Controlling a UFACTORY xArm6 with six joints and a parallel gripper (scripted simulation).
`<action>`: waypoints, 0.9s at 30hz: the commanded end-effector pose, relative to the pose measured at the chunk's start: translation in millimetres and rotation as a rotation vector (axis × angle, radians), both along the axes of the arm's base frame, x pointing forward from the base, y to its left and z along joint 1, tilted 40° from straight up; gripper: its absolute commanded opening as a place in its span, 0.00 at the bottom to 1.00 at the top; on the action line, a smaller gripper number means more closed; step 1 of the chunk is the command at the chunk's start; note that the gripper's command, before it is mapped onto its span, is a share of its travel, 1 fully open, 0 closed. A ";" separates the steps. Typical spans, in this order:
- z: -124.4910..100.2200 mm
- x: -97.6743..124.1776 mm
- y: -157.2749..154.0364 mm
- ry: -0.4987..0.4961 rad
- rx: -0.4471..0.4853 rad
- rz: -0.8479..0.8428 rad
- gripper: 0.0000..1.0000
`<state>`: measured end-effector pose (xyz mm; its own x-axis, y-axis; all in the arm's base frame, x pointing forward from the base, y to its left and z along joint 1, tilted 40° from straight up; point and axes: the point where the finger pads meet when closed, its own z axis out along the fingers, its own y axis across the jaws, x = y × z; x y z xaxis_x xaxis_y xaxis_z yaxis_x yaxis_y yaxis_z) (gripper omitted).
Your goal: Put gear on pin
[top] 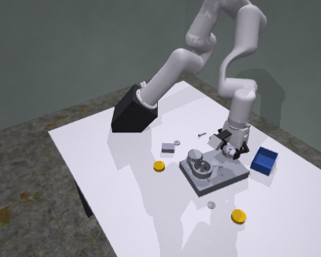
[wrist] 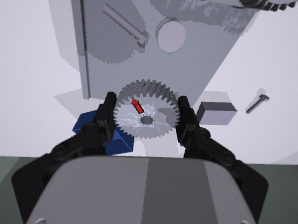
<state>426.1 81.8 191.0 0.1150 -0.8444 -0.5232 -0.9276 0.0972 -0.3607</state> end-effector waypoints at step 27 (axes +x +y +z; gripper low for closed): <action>20.2 -8.1 -13.2 -0.003 0.000 -0.001 0.00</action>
<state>417.1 69.1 209.8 0.1149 -0.8442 -0.5236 -0.9279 0.0969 -0.3599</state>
